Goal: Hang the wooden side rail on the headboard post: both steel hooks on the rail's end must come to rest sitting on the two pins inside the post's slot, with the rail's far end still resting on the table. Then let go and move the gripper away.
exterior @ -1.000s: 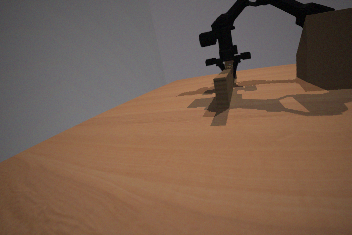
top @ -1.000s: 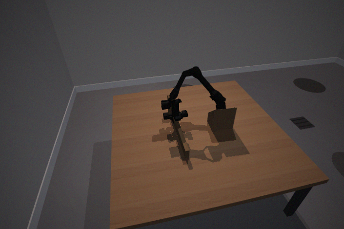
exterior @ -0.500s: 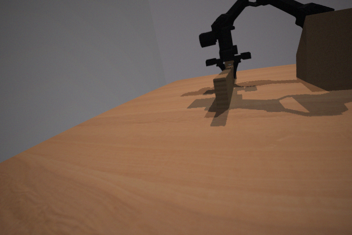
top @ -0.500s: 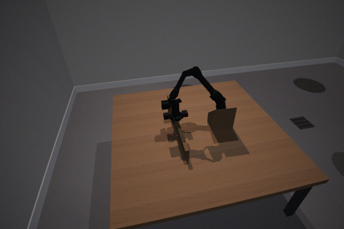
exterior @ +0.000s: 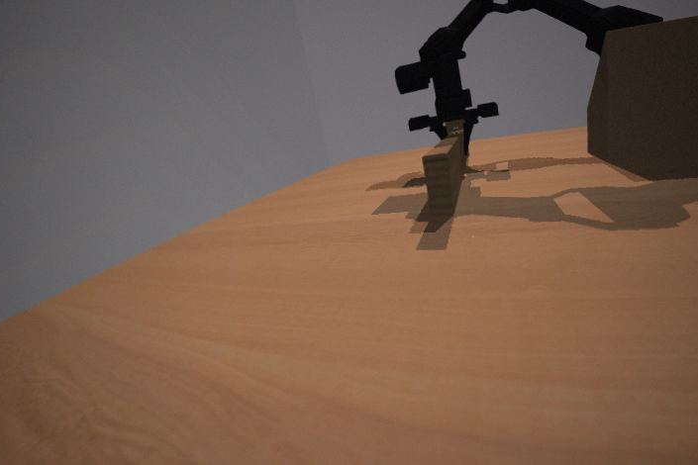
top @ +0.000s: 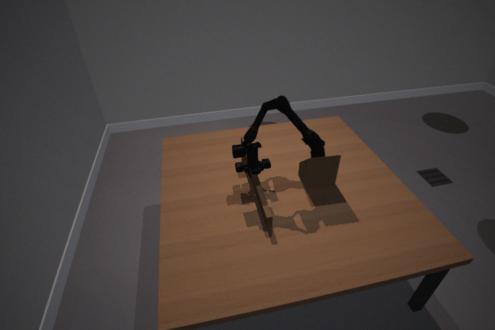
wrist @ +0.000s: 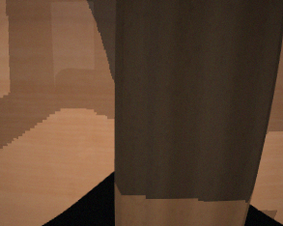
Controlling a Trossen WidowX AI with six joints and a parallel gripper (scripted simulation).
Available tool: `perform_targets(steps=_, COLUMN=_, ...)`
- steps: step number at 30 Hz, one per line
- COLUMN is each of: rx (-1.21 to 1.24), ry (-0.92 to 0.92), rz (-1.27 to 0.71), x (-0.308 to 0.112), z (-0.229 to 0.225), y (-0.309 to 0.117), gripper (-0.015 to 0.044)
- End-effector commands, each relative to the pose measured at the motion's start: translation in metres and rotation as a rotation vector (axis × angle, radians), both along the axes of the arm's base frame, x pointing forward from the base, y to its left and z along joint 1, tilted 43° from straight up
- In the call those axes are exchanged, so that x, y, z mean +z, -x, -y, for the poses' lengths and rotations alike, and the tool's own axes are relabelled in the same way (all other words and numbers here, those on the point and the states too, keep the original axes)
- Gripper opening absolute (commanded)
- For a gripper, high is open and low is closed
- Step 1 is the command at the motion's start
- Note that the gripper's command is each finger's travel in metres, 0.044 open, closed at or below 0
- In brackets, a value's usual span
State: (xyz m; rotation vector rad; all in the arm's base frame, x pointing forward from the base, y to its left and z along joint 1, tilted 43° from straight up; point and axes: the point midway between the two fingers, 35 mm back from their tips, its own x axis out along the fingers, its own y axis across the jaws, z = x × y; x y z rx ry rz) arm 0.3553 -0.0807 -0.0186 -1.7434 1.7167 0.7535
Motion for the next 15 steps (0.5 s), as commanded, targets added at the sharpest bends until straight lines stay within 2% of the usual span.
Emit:
perform_targets(steps=1, rx=0.006, ry=-0.002, rz=0.017, x=0.0041, z=-0.0052, y=-0.0037, gripper=0.0000)
perform_targets(steps=15, rx=0.006, ry=-0.002, rz=0.017, x=0.0058, z=-0.0068, y=-0.0037, gripper=0.0000)
